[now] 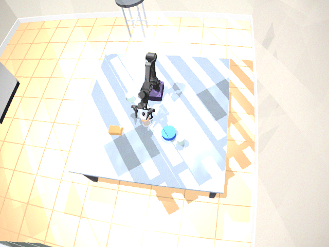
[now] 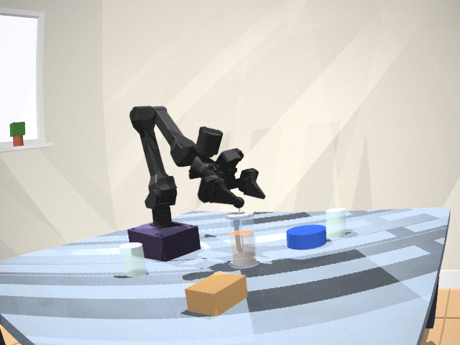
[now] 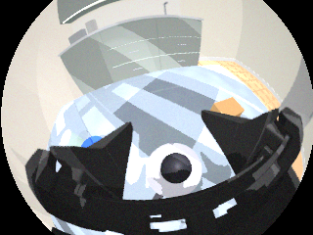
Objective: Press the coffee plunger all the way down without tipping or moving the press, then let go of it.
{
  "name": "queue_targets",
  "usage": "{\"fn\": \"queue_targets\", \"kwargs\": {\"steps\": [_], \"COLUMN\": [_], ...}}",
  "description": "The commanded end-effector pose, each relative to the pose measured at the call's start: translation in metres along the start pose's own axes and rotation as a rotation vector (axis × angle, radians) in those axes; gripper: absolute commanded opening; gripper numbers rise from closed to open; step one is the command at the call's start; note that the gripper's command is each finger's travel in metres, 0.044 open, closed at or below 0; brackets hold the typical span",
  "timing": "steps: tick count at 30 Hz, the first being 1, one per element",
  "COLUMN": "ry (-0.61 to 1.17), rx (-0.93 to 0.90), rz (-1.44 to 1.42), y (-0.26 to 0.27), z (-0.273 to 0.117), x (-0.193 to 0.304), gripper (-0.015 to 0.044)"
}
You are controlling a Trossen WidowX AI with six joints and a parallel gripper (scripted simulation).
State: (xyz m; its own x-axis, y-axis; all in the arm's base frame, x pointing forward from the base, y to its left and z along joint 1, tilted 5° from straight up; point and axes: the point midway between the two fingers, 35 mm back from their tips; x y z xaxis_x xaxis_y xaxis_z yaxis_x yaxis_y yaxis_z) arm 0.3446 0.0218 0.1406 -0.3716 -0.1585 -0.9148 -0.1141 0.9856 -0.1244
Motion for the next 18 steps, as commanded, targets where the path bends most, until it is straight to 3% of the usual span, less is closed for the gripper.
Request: {"fn": "queue_targets", "kwargs": {"steps": [1, 11, 18], "ry": [0.004, 0.026, 0.026], "rx": [0.000, -0.005, -0.005], "rz": [-0.001, -0.009, -0.009], "y": [0.000, -0.005, -0.005], "z": [-0.003, -0.074, -0.075], "x": [-0.003, -0.046, -0.045], "gripper": [0.0440, 0.0440, 0.0440]}}
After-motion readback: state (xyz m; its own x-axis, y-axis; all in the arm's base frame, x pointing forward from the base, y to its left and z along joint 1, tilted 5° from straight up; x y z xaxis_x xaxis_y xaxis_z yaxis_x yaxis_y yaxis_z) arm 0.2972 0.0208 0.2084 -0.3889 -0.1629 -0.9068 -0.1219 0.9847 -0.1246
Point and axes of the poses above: the point midway between the two fingers, 35 mm back from their tips, its own z axis out along the fingers, its own y axis across the jaws, x = y × z, and after that the axes turned 8 degrees about -z, right-handed
